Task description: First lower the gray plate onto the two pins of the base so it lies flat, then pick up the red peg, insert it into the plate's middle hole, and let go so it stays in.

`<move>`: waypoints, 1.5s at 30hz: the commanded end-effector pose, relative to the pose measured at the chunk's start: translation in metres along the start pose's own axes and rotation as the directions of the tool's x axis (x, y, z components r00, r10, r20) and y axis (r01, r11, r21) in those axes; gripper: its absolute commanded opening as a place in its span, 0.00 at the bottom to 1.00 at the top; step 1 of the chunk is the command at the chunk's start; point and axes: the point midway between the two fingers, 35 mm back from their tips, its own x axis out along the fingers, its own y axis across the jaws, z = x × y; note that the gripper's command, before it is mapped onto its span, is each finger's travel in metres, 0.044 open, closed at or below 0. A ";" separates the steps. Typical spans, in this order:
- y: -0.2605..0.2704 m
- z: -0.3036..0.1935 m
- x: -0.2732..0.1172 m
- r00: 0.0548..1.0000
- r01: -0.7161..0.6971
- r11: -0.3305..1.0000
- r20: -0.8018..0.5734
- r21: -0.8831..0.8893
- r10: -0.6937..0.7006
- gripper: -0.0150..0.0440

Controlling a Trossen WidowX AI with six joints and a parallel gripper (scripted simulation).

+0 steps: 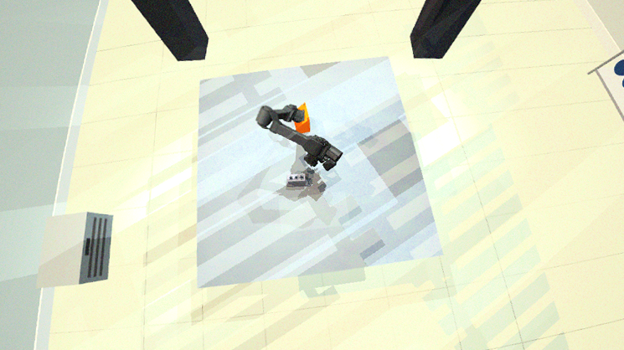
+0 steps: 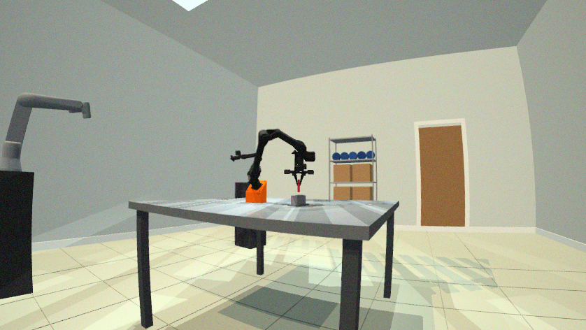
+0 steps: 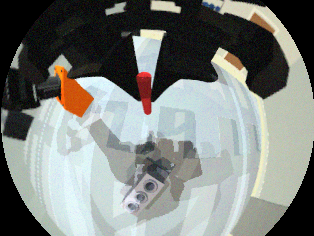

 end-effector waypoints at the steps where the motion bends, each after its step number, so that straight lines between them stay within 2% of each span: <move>1: 0.004 0.012 -0.004 1.000 -0.012 1.000 0.000 -0.001 0.012 0.25; 45: 0.002 0.145 -0.005 1.000 -0.011 1.000 0.022 0.012 0.010 0.25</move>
